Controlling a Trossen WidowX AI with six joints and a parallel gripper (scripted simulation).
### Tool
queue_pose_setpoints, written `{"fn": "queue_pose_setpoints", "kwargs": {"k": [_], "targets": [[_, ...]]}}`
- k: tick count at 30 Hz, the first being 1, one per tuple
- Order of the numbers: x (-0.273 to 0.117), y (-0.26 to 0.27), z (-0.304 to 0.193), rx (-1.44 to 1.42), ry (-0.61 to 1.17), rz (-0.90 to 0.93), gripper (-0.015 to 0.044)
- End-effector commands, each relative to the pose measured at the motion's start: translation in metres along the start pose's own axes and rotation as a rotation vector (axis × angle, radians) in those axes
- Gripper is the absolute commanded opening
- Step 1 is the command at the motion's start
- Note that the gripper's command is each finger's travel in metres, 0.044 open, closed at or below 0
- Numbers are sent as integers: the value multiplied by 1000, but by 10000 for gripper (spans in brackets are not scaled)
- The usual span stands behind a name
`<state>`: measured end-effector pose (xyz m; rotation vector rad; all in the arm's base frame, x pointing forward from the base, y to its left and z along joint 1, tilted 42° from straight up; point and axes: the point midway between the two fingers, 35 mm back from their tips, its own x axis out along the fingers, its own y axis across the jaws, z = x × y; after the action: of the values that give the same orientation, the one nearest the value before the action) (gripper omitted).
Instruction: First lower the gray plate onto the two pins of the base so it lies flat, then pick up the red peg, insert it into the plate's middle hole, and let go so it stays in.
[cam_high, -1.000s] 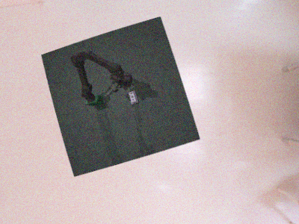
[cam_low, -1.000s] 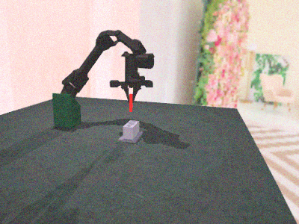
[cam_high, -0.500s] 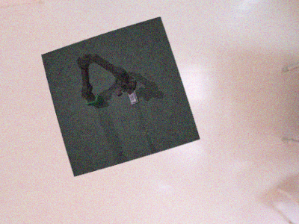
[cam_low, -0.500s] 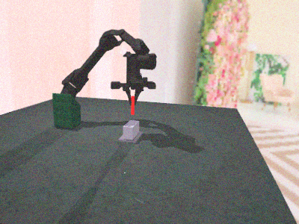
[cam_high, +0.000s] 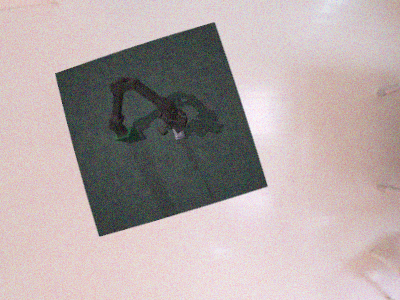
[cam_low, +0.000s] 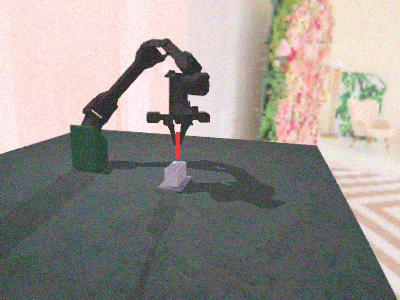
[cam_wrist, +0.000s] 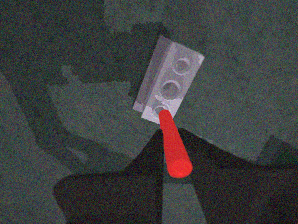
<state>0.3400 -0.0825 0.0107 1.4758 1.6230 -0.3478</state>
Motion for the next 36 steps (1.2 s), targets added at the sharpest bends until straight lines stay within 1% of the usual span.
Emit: {"fn": "queue_pose_setpoints", "kwargs": {"k": [1, 8, 36], "targets": [[0, -3, 11, -4, -3, -2, 0], [2, -8, 27, -4, 0, 0, 0], [2, -11, 26, -4, 0, -1, 0]]}}
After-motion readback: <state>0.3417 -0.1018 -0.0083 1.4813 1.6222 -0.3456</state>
